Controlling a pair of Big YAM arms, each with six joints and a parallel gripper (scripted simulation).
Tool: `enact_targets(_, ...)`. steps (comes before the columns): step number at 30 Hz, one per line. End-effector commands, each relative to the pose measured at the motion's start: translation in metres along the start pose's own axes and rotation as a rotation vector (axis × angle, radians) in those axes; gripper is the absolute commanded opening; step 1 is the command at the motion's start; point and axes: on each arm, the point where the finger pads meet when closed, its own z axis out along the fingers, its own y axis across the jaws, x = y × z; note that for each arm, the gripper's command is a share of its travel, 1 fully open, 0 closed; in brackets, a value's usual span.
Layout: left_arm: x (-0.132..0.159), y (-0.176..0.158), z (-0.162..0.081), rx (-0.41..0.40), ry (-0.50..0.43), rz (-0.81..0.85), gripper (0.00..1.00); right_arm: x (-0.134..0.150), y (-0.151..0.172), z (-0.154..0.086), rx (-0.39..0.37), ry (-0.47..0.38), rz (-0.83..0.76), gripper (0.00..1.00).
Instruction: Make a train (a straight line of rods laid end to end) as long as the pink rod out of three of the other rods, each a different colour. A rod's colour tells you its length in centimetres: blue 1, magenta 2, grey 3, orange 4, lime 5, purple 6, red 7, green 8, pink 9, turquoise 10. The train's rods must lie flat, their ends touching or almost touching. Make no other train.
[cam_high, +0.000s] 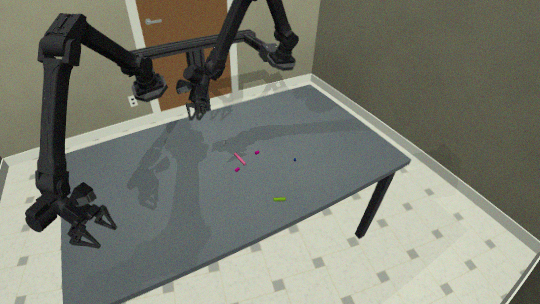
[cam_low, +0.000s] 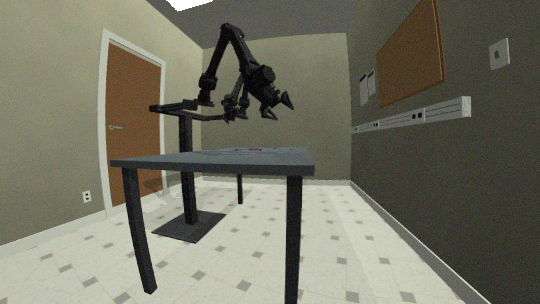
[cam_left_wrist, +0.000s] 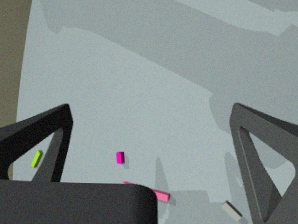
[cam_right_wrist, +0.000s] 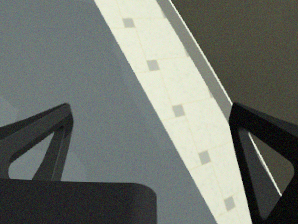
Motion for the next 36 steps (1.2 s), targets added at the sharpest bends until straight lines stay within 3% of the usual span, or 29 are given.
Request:
enact_targets(1,-0.012,0.004,0.0,-0.008,-0.019,-0.014,1.0,-0.003,-0.04,-0.045,0.079,0.057,0.003,1.0)
enact_targets(7,-0.012,0.004,0.0,-0.008,-0.019,-0.014,1.0,0.004,-0.06,-0.091,0.144,0.152,0.076,1.0)
enact_targets(9,-0.012,0.004,0.0,-0.008,-0.019,-0.014,1.0,0.004,-0.06,-0.091,0.144,0.152,0.076,1.0)
enact_targets(13,-0.012,0.004,0.0,-0.008,-0.019,-0.014,1.0,0.008,-0.075,-0.13,0.206,0.228,0.138,1.0)
enact_targets(24,-0.012,0.004,0.0,-0.008,-0.019,-0.014,1.0,0.009,-0.111,-0.272,0.467,0.457,0.352,1.0)
enact_targets(26,-0.012,0.004,0.0,-0.008,-0.019,-0.014,1.0,0.009,-0.111,-0.272,0.467,0.457,0.352,1.0)
enact_targets(36,-0.012,0.004,0.0,-0.008,-0.019,-0.014,1.0,-0.017,-0.123,-0.426,0.823,0.635,0.565,1.0)
